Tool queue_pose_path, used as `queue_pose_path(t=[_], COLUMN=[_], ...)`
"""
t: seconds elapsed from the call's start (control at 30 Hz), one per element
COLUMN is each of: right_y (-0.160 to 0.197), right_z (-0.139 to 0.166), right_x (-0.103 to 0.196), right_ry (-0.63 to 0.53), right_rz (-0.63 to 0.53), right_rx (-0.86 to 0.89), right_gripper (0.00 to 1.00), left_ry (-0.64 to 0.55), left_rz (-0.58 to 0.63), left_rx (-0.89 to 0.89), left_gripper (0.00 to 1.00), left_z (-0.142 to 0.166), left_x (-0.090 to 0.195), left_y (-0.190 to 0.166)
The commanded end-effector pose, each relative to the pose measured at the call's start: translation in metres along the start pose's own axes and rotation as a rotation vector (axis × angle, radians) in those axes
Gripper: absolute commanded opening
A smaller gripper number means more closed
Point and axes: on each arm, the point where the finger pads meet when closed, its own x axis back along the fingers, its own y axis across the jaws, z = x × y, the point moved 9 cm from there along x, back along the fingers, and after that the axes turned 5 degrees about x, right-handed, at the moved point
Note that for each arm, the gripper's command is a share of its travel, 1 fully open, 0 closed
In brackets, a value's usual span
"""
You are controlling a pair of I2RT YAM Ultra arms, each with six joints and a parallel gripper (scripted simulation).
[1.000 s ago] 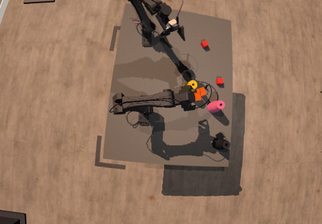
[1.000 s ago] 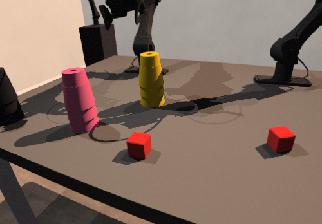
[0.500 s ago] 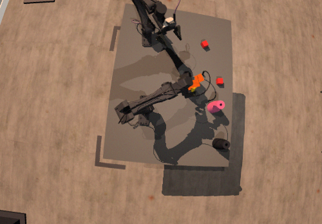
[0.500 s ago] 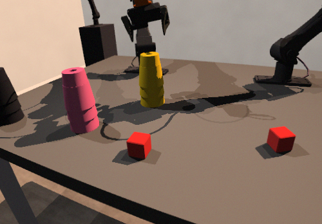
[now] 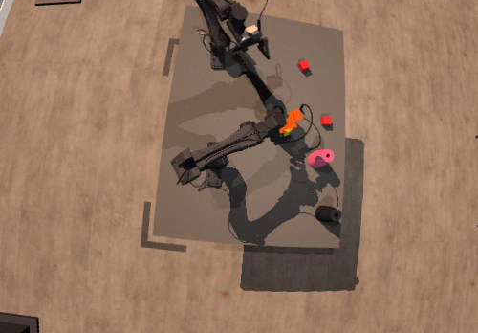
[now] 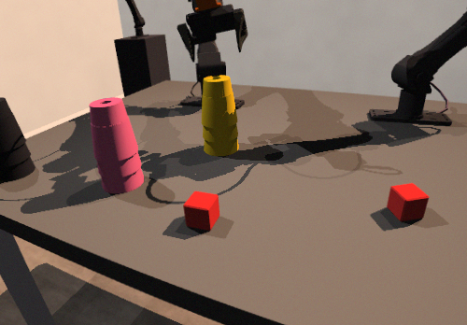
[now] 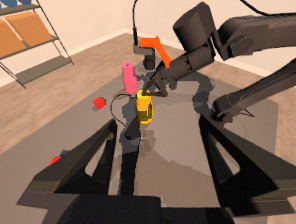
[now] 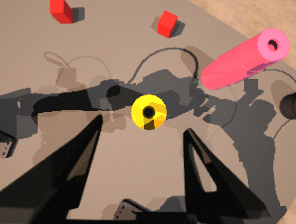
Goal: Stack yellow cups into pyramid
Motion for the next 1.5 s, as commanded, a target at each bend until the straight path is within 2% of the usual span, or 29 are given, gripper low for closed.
queue_pose_path(t=[0.0,0.03,0.07,0.23,0.4,0.47,0.57,0.73,1.1,1.13,1.47], right_y=[0.001,0.0,0.0,-0.001,0.002,0.002,0.004,0.008,0.01,0.009,0.006], right_z=[0.004,0.007,0.006,0.006,-0.01,-0.01,-0.02,-0.027,-0.033,-0.028,-0.016], right_x=[-0.005,-0.004,-0.003,-0.003,-0.012,-0.012,-0.019,-0.029,-0.035,-0.03,-0.051], right_ry=[0.016,0.033,0.043,0.181,0.358,0.358,0.447,0.531,0.524,0.531,0.536], right_rz=[0.007,0.019,0.021,0.048,0.078,0.078,0.095,0.106,0.103,0.104,0.1], right_rx=[-0.005,-0.011,-0.002,0.014,0.042,0.042,0.06,0.086,0.089,0.089,0.083], right_gripper=[1.0,0.89,0.82,0.82,0.82,0.82,0.82,0.82,0.82,0.82,0.82], left_ry=[-0.038,-0.038,-0.038,-0.038,-0.038,-0.038,-0.038,-0.038,-0.038,-0.038,-0.038], left_rz=[0.011,0.011,0.011,0.011,0.011,0.011,0.011,0.011,0.011,0.011,0.011], left_rx=[0.007,0.007,0.007,0.007,0.007,0.007,0.007,0.007,0.007,0.007,0.007], left_gripper=[1.0,1.0,1.0,1.0,1.0,1.0,1.0,1.0,1.0,1.0,1.0], left_z=[-0.004,-0.004,-0.004,-0.004,-0.004,-0.004,-0.004,-0.004,-0.004,-0.004,-0.004], left_x=[0.006,0.006,0.006,0.006,0.006,0.006,0.006,0.006,0.006,0.006,0.006], left_y=[-0.002,-0.002,-0.002,-0.002,-0.002,-0.002,-0.002,-0.002,-0.002,-0.002,-0.002])
